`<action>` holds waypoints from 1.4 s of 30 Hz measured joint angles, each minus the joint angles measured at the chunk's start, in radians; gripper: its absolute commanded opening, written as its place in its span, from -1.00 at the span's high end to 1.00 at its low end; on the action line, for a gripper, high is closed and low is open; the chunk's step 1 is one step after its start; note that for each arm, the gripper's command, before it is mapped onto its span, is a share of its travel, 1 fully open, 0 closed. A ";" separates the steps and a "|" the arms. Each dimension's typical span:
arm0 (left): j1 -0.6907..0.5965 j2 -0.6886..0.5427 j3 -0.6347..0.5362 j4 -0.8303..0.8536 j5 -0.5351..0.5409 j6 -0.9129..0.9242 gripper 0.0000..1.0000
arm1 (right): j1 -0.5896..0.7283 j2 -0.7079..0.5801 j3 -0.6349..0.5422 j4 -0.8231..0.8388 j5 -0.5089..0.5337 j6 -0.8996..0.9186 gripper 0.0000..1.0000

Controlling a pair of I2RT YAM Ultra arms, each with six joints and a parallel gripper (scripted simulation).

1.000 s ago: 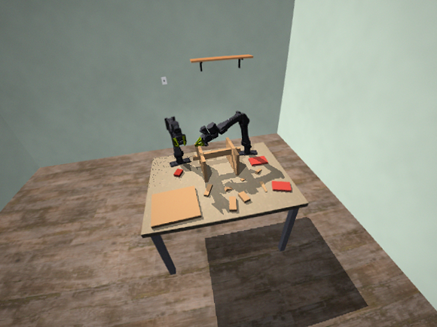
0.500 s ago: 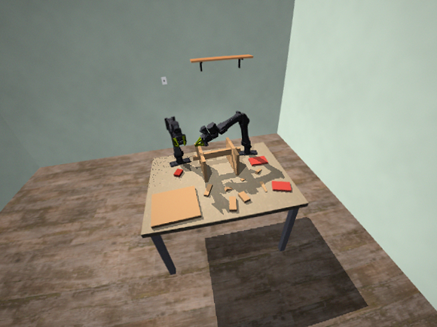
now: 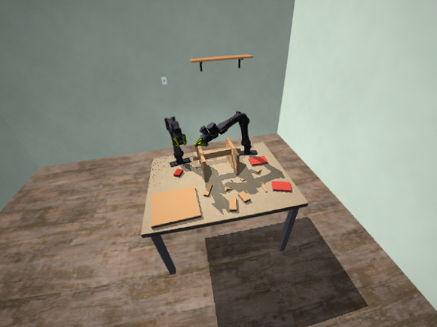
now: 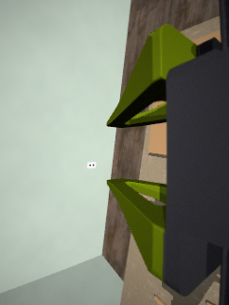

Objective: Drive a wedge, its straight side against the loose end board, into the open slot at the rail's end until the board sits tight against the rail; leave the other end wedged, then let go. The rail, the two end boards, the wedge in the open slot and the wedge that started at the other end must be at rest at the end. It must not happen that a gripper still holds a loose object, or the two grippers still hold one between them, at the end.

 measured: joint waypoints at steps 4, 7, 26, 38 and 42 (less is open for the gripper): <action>0.000 0.000 0.000 0.000 0.000 0.000 0.96 | 0.000 0.000 0.000 0.000 0.000 0.000 0.14; 0.001 -0.005 -0.014 0.011 0.003 0.000 0.96 | 0.000 0.000 0.000 0.000 0.000 0.000 0.14; 0.001 -0.011 -0.024 0.020 0.005 0.000 0.96 | 0.000 0.000 0.000 0.000 0.000 0.000 0.14; 0.001 -0.010 -0.051 0.048 0.006 0.000 0.96 | 0.000 0.000 0.000 0.000 0.000 0.000 0.14; 0.001 -0.009 -0.069 0.059 0.006 0.000 0.96 | 0.000 0.000 0.000 0.000 0.000 0.000 0.14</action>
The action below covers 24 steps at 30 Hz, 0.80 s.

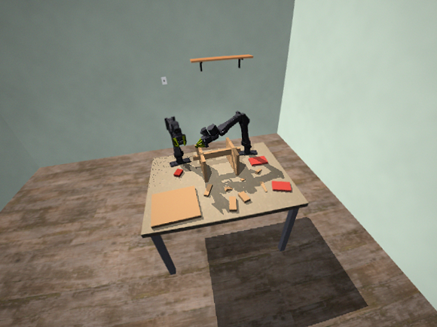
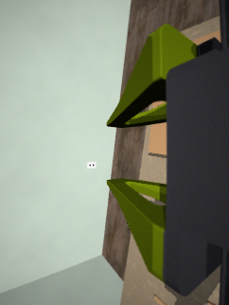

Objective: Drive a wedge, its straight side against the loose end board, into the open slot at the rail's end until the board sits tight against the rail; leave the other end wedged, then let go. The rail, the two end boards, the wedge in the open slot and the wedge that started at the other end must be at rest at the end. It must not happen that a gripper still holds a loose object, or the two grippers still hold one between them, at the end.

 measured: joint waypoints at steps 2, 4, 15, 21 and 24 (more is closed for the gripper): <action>0.000 0.001 -0.009 0.007 0.000 0.000 0.96 | 0.000 0.000 0.000 0.000 0.000 0.000 0.14; 0.000 0.005 -0.008 0.010 0.000 0.000 0.96 | 0.000 0.000 0.000 0.000 0.000 0.000 0.14; 0.000 0.008 -0.060 0.071 -0.001 0.000 0.96 | 0.000 0.000 0.000 0.000 0.000 0.000 0.14; -0.001 0.004 -0.067 0.080 -0.001 0.000 0.57 | 0.000 0.000 0.000 0.000 0.000 0.000 0.14; -0.001 0.006 -0.068 0.085 -0.001 0.000 0.57 | 0.000 0.000 0.000 0.000 0.000 0.000 0.14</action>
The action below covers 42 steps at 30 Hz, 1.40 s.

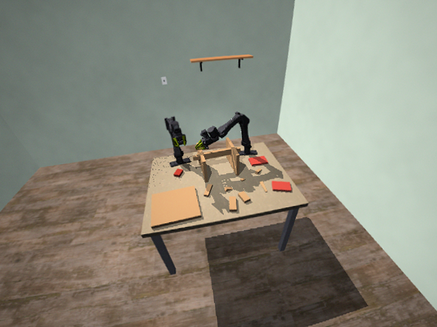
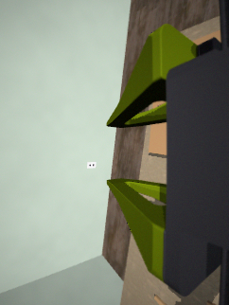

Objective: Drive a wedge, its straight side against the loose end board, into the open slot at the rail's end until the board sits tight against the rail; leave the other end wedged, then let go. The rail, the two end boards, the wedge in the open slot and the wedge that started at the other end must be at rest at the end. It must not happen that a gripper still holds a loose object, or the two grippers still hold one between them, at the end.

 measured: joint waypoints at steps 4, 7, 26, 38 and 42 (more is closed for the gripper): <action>0.000 0.000 0.000 0.002 0.000 0.000 0.57 | 0.000 0.000 0.000 0.000 0.000 0.000 0.14; 0.000 0.000 0.000 0.002 0.000 0.000 0.57 | 0.000 0.000 0.000 0.000 0.000 0.000 0.14; 0.006 -0.022 0.002 -0.029 0.005 0.002 0.57 | 0.000 0.000 0.000 0.000 0.000 0.000 0.14; 0.030 -0.102 0.039 -0.140 0.027 0.011 0.57 | 0.000 0.000 0.000 0.000 0.000 0.000 0.14; 0.043 -0.134 0.064 -0.190 0.037 0.016 0.57 | 0.000 0.000 0.000 0.000 0.000 0.000 0.14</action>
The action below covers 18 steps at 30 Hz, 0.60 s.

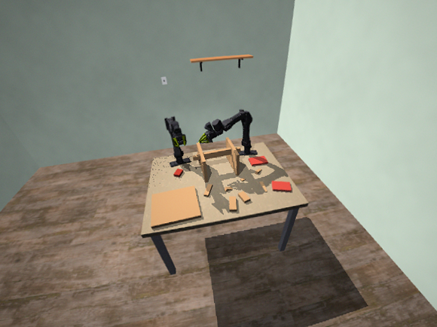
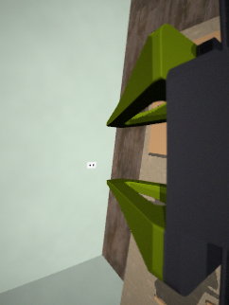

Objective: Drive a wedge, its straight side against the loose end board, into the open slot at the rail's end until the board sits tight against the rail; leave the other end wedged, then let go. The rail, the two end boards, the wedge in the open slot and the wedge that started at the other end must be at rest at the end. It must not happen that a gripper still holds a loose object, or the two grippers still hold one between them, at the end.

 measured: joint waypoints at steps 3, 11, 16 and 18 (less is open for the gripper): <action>0.009 -0.018 0.024 -0.041 0.008 0.003 0.57 | 0.000 0.000 0.000 0.000 0.000 0.000 0.14; 0.010 -0.028 0.027 -0.047 0.012 0.006 0.57 | 0.000 0.000 0.000 0.000 0.000 0.000 0.14; 0.011 -0.030 0.028 -0.047 0.013 0.006 0.57 | 0.000 0.000 0.000 0.000 0.000 0.000 0.14; 0.011 -0.031 0.028 -0.047 0.014 0.006 0.57 | 0.000 0.000 0.000 0.000 0.000 0.000 0.14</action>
